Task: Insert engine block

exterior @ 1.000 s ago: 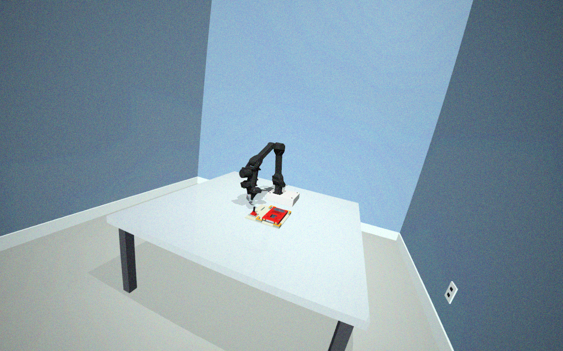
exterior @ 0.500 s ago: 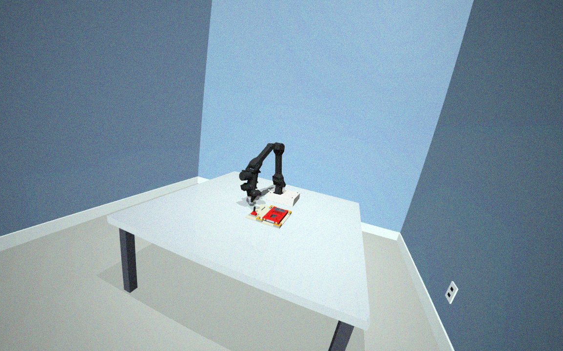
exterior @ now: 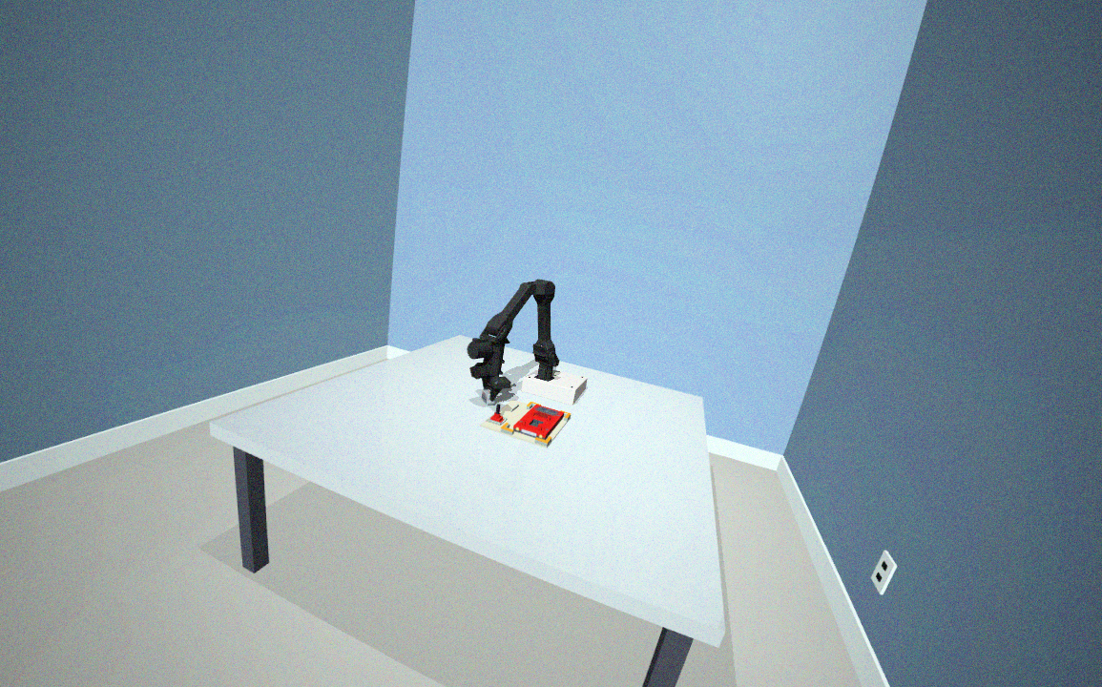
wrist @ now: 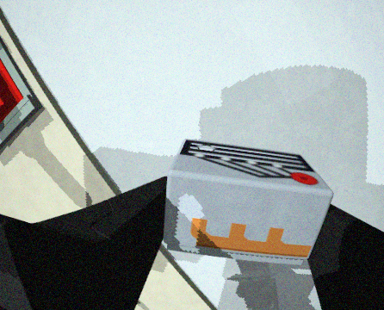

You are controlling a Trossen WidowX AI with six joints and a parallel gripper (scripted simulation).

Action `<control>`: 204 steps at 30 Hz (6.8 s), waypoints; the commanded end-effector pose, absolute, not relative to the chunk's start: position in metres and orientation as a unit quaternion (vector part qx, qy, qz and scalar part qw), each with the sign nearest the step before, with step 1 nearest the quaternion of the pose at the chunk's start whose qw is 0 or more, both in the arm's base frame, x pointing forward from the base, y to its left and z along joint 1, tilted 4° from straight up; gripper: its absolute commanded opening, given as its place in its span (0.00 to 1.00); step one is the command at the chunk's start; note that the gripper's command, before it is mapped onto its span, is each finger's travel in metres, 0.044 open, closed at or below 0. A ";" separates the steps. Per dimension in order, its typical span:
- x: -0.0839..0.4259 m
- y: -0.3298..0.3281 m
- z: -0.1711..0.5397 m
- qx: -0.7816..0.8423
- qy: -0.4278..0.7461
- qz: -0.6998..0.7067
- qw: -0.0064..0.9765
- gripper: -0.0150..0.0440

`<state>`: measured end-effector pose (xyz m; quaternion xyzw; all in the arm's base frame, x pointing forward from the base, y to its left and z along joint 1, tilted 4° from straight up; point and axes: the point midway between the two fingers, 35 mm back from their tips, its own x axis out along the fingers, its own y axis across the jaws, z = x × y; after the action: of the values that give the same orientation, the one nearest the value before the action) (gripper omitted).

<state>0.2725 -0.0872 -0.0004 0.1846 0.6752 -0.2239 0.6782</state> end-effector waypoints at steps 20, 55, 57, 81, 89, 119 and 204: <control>0.272 -0.088 -0.013 0.185 0.676 -0.224 0.678 0.48; 0.274 -0.085 0.029 0.181 0.683 -0.220 0.673 1.00; 0.274 -0.085 0.029 0.181 0.683 -0.220 0.673 1.00; 0.276 -0.087 0.025 0.183 0.681 -0.224 0.673 1.00; 0.276 -0.088 0.013 0.183 0.681 -0.224 0.673 1.00; 0.274 -0.089 -0.014 0.183 0.681 -0.224 0.673 0.61; 0.267 -0.073 0.093 0.121 0.507 -0.259 0.813 0.25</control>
<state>0.2711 -0.0747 0.0935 0.1293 0.5417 -0.2511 0.7917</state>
